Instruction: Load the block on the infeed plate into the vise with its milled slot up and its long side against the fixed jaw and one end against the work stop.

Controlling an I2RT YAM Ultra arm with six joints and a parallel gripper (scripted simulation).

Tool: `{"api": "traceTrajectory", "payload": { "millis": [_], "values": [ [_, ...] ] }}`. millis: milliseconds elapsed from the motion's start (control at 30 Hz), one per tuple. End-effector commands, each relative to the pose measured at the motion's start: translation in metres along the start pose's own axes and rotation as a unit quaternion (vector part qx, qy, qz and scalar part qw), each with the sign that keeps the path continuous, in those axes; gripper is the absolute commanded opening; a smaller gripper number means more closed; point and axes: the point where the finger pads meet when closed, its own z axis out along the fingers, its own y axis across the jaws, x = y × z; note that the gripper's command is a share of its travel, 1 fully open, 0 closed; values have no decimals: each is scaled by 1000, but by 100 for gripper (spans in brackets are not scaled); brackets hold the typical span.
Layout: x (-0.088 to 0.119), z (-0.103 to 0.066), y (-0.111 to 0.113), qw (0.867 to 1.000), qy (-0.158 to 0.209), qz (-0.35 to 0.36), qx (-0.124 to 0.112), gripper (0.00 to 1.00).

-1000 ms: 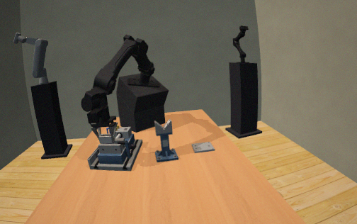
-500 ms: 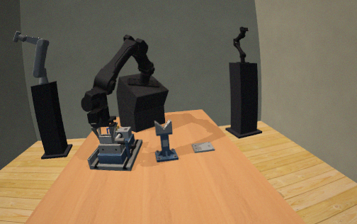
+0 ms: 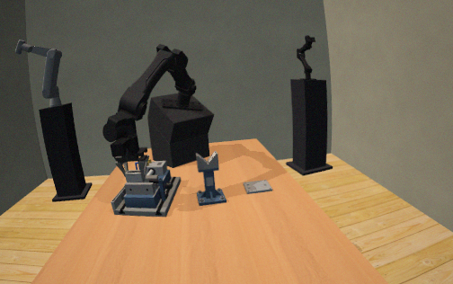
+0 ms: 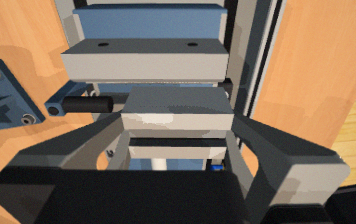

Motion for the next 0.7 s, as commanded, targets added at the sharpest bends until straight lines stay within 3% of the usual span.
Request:
{"api": "traceTrajectory", "payload": {
  "millis": [0, 667],
  "values": [
    [-11, -10, -3, 1000, -19, -1, 7, 0],
    [-12, -14, -4, 1000, -21, 1, 8, 0]
  ]
}}
